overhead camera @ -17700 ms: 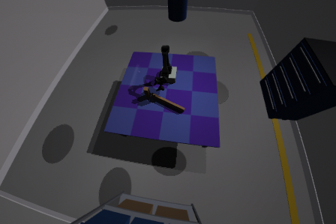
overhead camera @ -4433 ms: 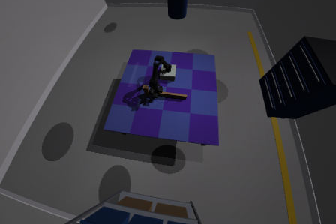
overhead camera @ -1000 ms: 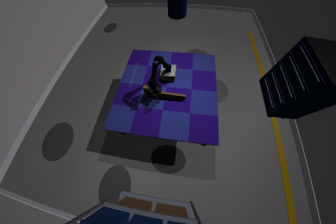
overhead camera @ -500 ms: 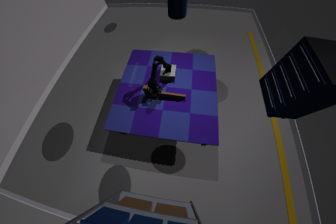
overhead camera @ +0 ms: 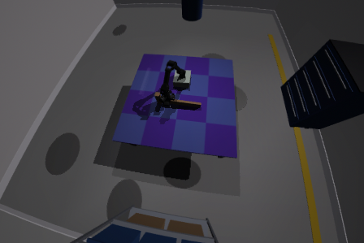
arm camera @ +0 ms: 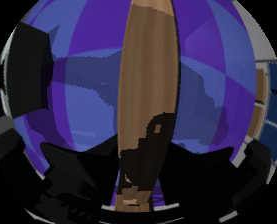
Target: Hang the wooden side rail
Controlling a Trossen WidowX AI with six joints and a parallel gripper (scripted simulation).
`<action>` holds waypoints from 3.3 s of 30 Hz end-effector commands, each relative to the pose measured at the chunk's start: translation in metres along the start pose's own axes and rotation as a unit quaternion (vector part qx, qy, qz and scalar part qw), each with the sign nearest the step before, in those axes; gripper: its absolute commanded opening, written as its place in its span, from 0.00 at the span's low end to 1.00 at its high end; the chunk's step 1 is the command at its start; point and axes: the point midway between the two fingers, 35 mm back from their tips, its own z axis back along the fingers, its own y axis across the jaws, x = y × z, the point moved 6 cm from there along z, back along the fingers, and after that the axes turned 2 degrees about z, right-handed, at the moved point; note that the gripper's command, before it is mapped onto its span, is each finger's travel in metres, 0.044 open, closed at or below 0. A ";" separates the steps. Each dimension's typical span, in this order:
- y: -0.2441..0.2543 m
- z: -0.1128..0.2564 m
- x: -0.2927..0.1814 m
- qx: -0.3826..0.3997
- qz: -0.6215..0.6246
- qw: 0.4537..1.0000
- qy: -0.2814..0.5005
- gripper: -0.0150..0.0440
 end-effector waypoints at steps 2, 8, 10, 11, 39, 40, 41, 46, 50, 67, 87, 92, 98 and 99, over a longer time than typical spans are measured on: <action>-0.002 0.002 -0.002 -0.003 0.002 1.000 0.002 0.25; -0.001 0.002 -0.002 -0.003 0.002 1.000 0.002 0.25; -0.001 0.001 -0.002 -0.003 0.002 1.000 0.002 0.25; -0.001 0.001 -0.003 -0.003 0.002 1.000 0.002 0.25; -0.001 0.003 -0.006 -0.003 0.002 1.000 0.002 0.25; -0.001 0.003 -0.006 -0.003 0.002 1.000 0.002 0.25; -0.001 0.003 -0.006 -0.003 0.002 1.000 0.002 0.25; -0.001 0.002 -0.006 -0.003 0.002 1.000 0.002 0.25; -0.001 0.001 -0.006 -0.003 0.002 1.000 0.002 0.25; -0.001 -0.002 -0.006 -0.003 0.002 1.000 0.002 0.25; -0.001 -0.005 -0.006 -0.003 0.002 1.000 0.002 0.25; -0.001 -0.006 -0.006 -0.003 0.002 1.000 0.002 0.25; -0.001 -0.007 -0.006 -0.003 0.002 1.000 0.002 0.25; -0.001 -0.007 -0.006 -0.003 0.002 1.000 0.002 0.25</action>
